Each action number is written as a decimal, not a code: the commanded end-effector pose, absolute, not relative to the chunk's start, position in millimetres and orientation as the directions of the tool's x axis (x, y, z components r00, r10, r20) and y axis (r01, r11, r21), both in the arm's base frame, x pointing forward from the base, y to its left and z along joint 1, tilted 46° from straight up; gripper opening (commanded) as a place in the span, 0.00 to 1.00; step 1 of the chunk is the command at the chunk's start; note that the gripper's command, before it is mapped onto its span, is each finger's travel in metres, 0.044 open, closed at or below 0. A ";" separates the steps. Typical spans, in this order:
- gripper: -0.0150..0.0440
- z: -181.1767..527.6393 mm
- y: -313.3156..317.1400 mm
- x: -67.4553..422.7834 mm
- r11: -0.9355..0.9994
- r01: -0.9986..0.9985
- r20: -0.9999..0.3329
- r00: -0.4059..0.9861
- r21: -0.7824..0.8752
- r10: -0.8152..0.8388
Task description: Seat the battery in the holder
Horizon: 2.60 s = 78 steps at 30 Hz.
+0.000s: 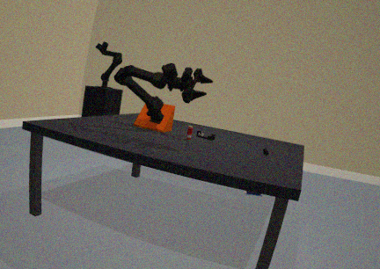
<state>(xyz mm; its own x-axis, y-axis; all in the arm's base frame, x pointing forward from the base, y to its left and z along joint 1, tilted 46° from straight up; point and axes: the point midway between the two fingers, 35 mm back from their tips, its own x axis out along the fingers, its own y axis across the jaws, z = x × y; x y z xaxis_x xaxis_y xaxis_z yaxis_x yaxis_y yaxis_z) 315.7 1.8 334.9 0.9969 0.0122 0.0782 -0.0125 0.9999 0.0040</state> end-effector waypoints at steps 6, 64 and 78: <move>0.67 243.9 8.5 332.6 0.980 0.146 -0.400 0.913 0.137 -0.080; 0.25 99.3 -59.7 233.3 0.664 0.357 -0.696 0.050 -0.657 -0.716; 0.25 84.4 -44.5 242.0 0.665 0.357 -0.698 0.050 -0.656 -0.715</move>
<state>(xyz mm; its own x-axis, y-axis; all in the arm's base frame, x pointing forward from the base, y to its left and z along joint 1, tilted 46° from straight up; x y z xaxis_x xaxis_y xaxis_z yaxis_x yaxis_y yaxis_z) 238.9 -49.2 87.8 0.0477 -0.7196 -0.6927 0.3525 0.6610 -0.6624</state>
